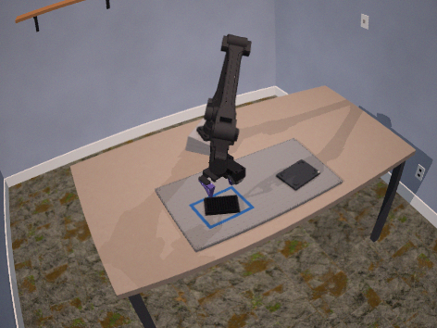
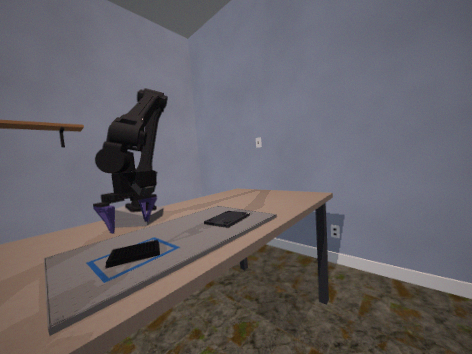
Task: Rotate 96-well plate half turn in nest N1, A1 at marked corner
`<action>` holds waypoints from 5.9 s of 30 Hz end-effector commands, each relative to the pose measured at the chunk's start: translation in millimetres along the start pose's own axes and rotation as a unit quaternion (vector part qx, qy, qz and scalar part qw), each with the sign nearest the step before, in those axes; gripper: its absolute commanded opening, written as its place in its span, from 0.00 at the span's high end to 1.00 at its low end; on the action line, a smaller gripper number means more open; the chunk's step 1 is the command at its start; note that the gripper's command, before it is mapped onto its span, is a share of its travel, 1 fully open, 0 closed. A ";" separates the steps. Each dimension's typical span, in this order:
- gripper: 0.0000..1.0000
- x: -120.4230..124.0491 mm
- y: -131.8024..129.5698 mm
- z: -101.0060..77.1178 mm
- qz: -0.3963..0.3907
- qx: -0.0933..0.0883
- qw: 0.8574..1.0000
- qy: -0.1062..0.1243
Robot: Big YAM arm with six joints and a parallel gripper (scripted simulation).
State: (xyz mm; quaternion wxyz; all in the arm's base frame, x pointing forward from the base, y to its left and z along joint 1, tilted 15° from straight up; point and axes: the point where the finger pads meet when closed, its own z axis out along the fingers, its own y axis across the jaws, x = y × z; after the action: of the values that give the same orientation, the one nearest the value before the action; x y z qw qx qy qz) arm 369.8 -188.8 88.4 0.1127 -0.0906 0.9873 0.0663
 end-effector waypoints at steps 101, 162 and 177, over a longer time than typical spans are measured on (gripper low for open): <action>0.00 -10.3 -7.2 -13.1 0.887 -0.006 0.461 -0.016; 0.00 -5.0 -0.1 71.7 0.889 -0.001 0.458 -0.003; 0.00 -10.2 -6.9 70.2 0.888 -0.006 0.460 -0.014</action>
State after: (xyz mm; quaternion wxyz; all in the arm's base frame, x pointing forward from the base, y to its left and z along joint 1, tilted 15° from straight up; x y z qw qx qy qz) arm 383.7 -174.2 9.9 -0.0136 0.8357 0.5337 0.1288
